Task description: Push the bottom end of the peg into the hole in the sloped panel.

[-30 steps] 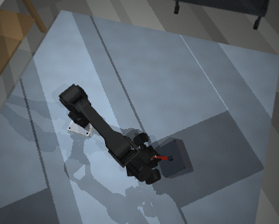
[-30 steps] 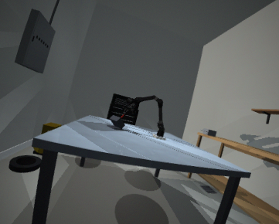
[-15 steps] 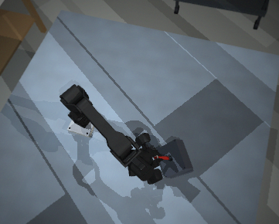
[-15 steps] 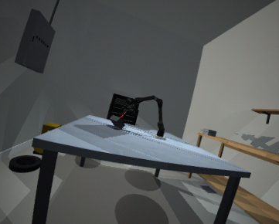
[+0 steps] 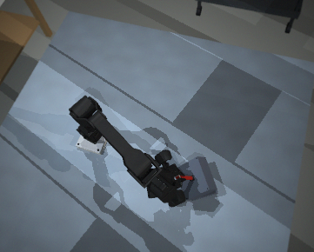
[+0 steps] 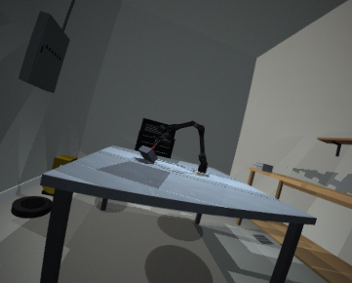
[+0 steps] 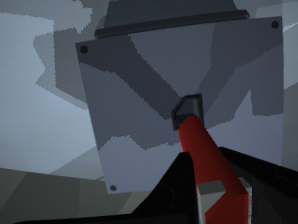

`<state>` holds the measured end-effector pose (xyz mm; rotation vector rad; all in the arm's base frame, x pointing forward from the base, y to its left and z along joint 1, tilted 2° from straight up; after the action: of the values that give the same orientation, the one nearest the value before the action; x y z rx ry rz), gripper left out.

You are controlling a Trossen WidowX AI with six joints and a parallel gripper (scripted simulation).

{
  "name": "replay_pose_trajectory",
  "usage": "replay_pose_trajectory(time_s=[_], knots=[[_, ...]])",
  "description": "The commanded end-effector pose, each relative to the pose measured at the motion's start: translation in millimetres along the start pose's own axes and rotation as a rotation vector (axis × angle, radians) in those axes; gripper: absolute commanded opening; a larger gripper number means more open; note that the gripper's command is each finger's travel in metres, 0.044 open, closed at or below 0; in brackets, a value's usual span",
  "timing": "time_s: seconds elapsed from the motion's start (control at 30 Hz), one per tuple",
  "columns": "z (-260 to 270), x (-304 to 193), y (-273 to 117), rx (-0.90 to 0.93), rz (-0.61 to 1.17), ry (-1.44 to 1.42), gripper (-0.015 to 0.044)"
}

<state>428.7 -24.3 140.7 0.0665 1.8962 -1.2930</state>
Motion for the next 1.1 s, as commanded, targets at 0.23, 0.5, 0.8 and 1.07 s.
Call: replay_pose_trajectory(time_s=[0.23, 0.5, 0.8, 1.07], knots=[[0.0, 1.5, 2.2, -0.001, -0.002, 0.002, 0.0000], [0.0, 2.1, 2.2, -0.001, -0.002, 0.002, 0.0000], [-0.5, 5.5, 2.2, -0.001, -0.002, 0.002, 0.0000], [-1.2, 7.4, 2.8, -0.002, -0.002, 0.002, 0.0000]])
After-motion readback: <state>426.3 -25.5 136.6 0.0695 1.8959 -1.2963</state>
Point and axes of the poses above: the point midway between the two fingers, 35 mm back from their tips, its own y axis out along the fingers, its own z axis across the jaws, x = y × z, the point moved 1 cm from there along -y, back along the fingers, and after that the axes turned 13 degrees about y, right-handed, at the moved point
